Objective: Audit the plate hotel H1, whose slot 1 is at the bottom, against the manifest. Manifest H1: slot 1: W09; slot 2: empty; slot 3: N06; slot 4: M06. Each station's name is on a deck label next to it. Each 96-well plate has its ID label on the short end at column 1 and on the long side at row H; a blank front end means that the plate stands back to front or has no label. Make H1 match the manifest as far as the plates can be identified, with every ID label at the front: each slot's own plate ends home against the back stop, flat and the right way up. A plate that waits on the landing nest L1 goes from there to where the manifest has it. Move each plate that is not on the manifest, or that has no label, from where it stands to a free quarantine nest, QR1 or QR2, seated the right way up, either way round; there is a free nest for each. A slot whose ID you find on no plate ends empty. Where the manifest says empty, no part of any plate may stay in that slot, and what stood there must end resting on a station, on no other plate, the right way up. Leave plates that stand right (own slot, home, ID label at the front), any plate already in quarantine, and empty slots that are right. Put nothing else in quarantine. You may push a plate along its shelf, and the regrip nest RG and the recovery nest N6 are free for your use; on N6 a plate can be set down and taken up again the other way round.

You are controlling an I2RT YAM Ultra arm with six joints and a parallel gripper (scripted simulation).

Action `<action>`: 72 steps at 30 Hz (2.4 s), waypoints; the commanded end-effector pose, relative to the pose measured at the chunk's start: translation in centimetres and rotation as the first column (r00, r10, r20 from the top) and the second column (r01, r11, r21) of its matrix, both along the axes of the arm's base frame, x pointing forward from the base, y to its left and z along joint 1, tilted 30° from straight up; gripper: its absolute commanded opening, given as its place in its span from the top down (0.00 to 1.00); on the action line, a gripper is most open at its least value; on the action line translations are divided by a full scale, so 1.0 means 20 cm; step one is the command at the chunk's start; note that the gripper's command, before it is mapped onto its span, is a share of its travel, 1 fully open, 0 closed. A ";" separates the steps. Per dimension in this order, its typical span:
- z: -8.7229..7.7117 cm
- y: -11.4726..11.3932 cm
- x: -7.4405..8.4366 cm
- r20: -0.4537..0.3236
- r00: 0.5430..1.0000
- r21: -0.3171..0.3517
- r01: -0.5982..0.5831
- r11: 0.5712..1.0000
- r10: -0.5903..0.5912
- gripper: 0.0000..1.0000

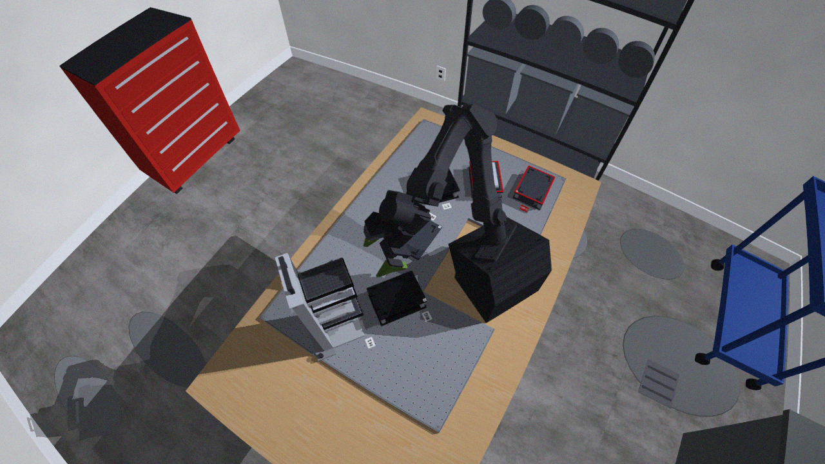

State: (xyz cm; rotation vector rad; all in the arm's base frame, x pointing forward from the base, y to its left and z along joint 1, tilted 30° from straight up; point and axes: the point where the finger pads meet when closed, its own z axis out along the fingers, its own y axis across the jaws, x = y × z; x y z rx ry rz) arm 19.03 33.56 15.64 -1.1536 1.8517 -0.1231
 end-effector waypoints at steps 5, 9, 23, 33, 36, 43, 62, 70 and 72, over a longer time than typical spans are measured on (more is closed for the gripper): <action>0.02 0.09 0.05 0.003 1.000 0.028 -0.013 1.000 0.013 0.00; 0.01 0.06 0.03 0.001 1.000 0.016 -0.015 1.000 0.015 0.00; 0.01 0.06 0.03 0.001 1.000 0.016 -0.015 1.000 0.015 0.00; 0.01 0.06 0.03 0.001 1.000 0.016 -0.015 1.000 0.015 0.00; 0.01 0.06 0.03 0.001 1.000 0.016 -0.015 1.000 0.015 0.00; 0.01 0.06 0.03 0.001 1.000 0.016 -0.015 1.000 0.015 0.00; 0.01 0.06 0.03 0.001 1.000 0.016 -0.015 1.000 0.015 0.00; 0.01 0.06 0.03 0.001 1.000 0.016 -0.015 1.000 0.015 0.00; 0.01 0.06 0.03 0.001 1.000 0.016 -0.015 1.000 0.015 0.00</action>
